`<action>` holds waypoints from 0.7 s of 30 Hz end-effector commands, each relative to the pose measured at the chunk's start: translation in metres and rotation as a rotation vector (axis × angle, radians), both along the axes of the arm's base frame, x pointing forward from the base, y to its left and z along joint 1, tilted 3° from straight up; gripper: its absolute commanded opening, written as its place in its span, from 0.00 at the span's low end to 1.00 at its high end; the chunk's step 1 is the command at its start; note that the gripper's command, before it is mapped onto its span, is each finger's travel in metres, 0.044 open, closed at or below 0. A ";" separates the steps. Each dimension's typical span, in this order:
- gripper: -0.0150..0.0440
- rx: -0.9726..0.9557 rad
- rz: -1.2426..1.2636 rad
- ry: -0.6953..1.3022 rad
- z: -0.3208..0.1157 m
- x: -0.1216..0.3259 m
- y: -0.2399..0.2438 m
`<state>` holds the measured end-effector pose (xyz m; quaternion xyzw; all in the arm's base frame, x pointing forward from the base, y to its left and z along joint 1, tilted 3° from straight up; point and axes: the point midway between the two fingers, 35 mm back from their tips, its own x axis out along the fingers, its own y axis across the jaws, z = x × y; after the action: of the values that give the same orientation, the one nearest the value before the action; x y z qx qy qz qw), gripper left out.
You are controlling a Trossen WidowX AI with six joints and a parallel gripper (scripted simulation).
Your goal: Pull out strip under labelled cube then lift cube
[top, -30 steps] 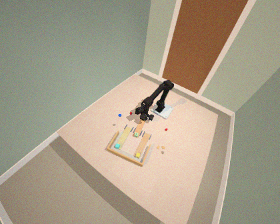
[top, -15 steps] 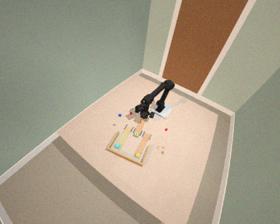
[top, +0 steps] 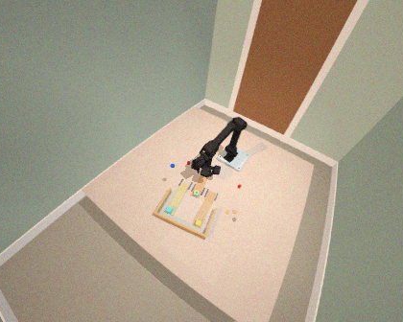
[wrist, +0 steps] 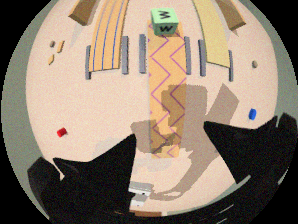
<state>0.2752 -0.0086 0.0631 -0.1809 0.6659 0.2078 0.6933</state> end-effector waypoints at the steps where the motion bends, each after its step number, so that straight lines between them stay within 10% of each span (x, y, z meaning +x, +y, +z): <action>1: 1.00 -0.001 -0.004 -0.003 0.003 0.014 0.006; 21: 1.00 0.001 -0.003 -0.008 0.015 0.078 0.038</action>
<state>0.3432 0.0245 0.0757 -0.1807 0.6636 0.2086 0.6953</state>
